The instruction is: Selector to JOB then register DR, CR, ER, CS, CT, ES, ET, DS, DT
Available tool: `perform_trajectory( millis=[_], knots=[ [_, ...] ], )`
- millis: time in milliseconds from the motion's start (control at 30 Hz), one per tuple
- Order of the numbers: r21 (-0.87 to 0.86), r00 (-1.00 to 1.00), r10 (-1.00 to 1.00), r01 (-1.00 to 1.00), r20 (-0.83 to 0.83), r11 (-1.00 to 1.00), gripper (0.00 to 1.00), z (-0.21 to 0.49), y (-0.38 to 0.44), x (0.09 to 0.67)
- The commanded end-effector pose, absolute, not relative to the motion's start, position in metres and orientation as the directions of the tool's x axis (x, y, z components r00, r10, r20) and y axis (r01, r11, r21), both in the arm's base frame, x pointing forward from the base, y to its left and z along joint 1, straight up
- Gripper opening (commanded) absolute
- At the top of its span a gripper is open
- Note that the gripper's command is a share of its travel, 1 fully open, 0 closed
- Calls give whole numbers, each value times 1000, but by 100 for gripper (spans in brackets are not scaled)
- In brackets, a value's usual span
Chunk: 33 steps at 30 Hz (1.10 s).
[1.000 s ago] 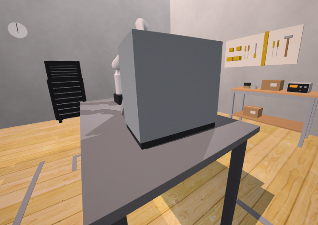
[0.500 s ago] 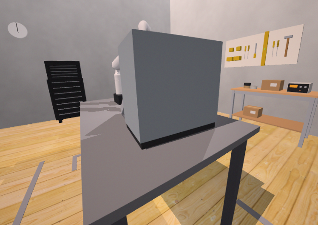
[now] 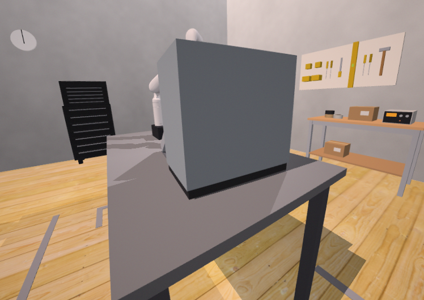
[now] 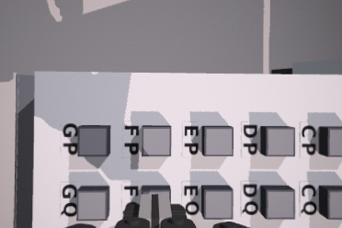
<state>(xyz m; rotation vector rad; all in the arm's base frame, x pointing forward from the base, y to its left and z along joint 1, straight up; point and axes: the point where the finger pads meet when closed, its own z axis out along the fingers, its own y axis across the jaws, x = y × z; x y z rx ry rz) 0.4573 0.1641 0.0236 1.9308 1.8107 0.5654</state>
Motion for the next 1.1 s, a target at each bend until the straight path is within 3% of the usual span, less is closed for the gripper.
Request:
perform_trajectory(
  millis=[0,1067],
  knots=[
    [568,64,998,821,3,-54,10,22,164,460],
    [568,64,998,821,3,-54,10,18,164,462]
  ],
)
